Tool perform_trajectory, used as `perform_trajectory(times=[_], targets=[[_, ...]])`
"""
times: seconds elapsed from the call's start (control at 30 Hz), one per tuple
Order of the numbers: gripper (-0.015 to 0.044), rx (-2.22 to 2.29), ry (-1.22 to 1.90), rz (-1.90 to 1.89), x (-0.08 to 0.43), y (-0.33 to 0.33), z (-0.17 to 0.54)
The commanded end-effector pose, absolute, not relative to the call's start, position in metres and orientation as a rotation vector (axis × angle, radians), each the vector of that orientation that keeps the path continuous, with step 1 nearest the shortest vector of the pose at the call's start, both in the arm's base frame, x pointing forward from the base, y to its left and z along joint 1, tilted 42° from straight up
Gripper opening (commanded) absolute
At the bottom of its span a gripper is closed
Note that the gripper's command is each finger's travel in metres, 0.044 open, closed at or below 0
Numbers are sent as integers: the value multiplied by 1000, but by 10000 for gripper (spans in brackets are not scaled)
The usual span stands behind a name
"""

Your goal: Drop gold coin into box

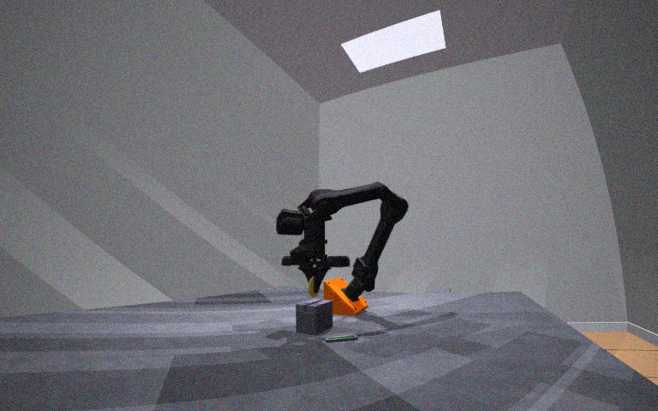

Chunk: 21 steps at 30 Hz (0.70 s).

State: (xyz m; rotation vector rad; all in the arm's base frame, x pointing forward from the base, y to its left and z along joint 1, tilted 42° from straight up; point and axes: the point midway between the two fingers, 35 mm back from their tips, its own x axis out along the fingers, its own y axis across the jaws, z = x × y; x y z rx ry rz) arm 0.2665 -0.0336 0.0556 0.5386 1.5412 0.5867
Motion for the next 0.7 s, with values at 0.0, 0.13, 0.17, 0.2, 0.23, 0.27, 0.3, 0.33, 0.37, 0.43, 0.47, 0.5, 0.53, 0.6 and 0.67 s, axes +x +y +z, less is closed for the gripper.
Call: perform_trajectory(times=[0.0, 0.13, 0.17, 0.2, 0.23, 0.27, 0.3, 0.33, 0.37, 0.43, 0.47, 0.5, 0.53, 0.6, 0.67], targets=[[0, 548, 1543, 584, 267, -32, 53], [0, 546, 1542, 586, 266, -30, 53], [0, 546, 1542, 586, 266, -30, 52], [0, 546, 1542, 586, 266, -29, 52], [0, 545, 1541, 587, 266, -29, 52], [0, 545, 1541, 587, 266, -29, 51], [0, 545, 1541, 587, 266, -28, 51], [0, 545, 1541, 587, 266, -28, 51], [0, 545, 1541, 587, 266, -28, 50], [0, 545, 1541, 587, 266, -27, 49], [0, 546, 1541, 587, 266, -27, 49], [0, 546, 1541, 587, 266, -26, 49], [0, 546, 1541, 586, 266, -26, 48], [0, 546, 1542, 586, 266, -25, 47], [0, 546, 1542, 586, 266, -25, 47]])
